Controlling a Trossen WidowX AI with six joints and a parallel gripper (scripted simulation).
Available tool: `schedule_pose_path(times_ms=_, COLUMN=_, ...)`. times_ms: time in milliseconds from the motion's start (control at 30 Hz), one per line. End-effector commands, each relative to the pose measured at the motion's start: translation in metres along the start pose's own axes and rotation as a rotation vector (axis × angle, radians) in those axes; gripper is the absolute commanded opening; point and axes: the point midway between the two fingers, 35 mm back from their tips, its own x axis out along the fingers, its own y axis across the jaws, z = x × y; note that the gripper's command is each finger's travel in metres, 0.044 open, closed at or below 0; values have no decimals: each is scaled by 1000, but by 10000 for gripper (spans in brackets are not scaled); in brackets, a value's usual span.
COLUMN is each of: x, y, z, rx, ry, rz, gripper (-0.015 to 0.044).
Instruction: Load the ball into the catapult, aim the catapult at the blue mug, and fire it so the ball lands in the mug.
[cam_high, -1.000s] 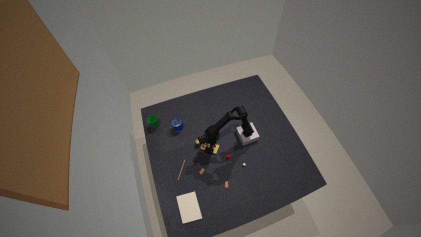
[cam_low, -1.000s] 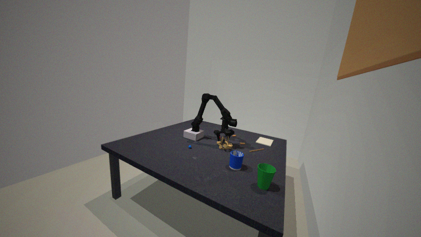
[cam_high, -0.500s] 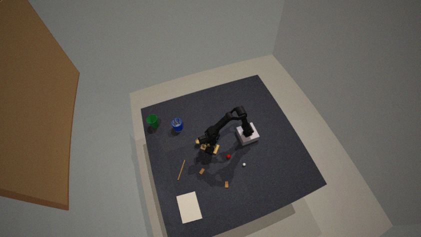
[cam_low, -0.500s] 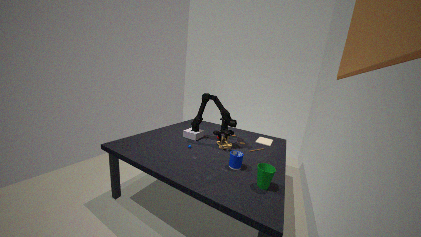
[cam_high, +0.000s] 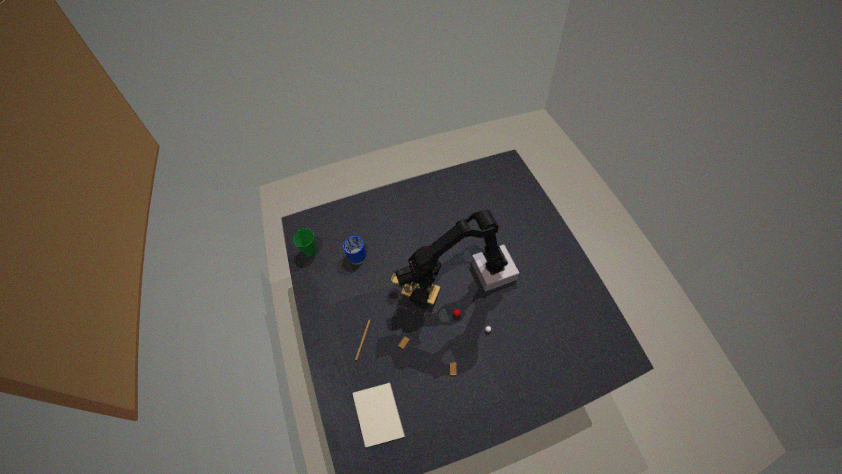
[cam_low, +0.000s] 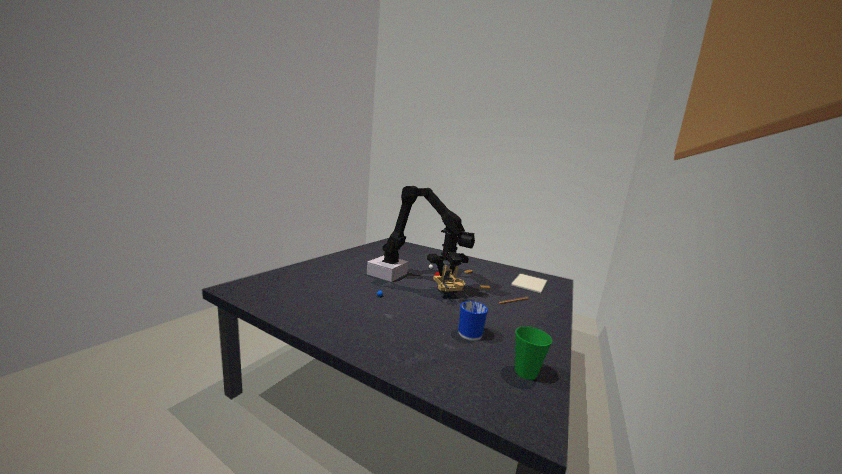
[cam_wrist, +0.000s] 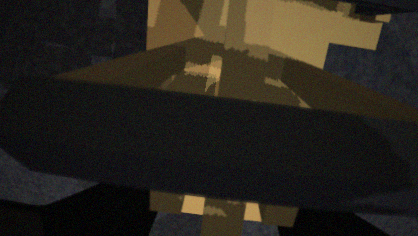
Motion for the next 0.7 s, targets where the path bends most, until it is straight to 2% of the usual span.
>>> schedule_pose_path(times_ms=0, x=-15, y=2, z=3, rx=-5, ry=-20, rz=17, gripper=0)
schedule_pose_path(times_ms=667, x=-13, y=-51, z=22, rx=-660, ry=-24, rz=3, gripper=0)
